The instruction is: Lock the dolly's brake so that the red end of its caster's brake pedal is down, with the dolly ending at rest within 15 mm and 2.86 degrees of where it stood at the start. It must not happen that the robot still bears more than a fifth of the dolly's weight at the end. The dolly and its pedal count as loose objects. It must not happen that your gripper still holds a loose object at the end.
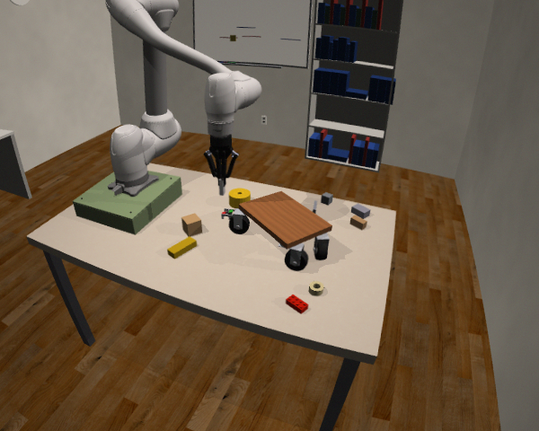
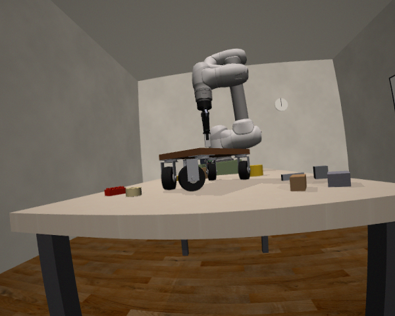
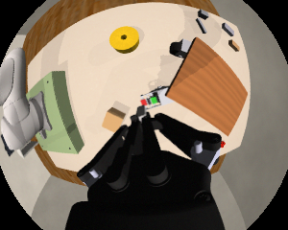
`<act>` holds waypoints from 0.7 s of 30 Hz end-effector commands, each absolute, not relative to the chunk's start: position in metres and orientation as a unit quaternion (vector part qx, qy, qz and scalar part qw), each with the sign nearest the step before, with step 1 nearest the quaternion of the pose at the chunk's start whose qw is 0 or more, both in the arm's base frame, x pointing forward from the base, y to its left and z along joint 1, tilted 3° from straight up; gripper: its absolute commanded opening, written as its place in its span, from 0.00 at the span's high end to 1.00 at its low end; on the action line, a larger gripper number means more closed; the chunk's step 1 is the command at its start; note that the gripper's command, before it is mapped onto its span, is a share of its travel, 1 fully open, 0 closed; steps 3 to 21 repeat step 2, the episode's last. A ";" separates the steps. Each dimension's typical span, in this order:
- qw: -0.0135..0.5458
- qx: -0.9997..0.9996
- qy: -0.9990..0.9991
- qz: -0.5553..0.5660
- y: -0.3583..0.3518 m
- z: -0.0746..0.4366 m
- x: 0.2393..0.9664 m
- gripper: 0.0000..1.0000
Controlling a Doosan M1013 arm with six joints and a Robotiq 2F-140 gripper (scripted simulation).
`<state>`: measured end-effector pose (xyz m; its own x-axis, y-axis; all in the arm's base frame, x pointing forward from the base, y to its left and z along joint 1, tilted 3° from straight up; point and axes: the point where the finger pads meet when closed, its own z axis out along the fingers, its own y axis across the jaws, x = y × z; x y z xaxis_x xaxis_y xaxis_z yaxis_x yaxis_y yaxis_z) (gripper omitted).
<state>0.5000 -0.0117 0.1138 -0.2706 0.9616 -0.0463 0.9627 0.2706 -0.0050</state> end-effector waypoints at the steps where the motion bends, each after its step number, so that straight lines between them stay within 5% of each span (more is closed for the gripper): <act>1: 0.017 0.604 0.797 -0.016 -0.012 0.114 0.500 1.00; 21: 0.017 0.604 0.797 -0.016 -0.012 0.114 0.500 1.00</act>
